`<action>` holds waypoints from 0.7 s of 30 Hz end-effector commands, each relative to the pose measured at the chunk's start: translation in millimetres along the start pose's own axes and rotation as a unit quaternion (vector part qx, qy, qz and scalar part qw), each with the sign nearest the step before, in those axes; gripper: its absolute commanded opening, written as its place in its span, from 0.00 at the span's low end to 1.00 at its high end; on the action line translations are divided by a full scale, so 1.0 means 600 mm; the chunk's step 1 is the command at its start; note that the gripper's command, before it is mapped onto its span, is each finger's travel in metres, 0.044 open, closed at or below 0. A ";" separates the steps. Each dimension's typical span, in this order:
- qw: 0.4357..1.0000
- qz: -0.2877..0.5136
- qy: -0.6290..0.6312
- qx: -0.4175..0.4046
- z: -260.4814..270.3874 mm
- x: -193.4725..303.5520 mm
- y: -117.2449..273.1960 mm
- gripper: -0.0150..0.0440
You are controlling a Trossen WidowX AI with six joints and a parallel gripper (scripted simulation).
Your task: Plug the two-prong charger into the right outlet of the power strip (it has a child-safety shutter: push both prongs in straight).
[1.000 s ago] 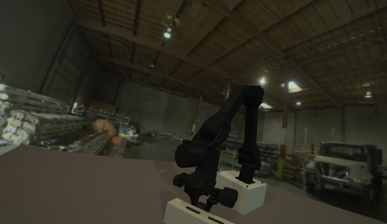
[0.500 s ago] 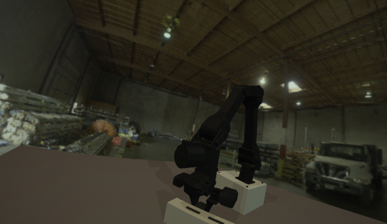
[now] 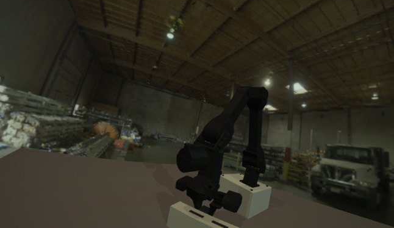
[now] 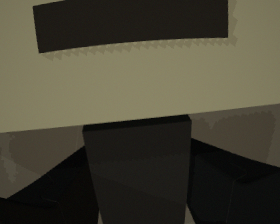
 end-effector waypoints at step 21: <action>1.000 -0.018 0.003 0.001 0.001 -0.031 0.007 0.25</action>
Point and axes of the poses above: the point midway between the two fingers, 35 mm back from their tips, its own y axis back along the fingers, its own z axis across the jaws, x = y × z, the point moved 6 cm from there along y, back along the fingers
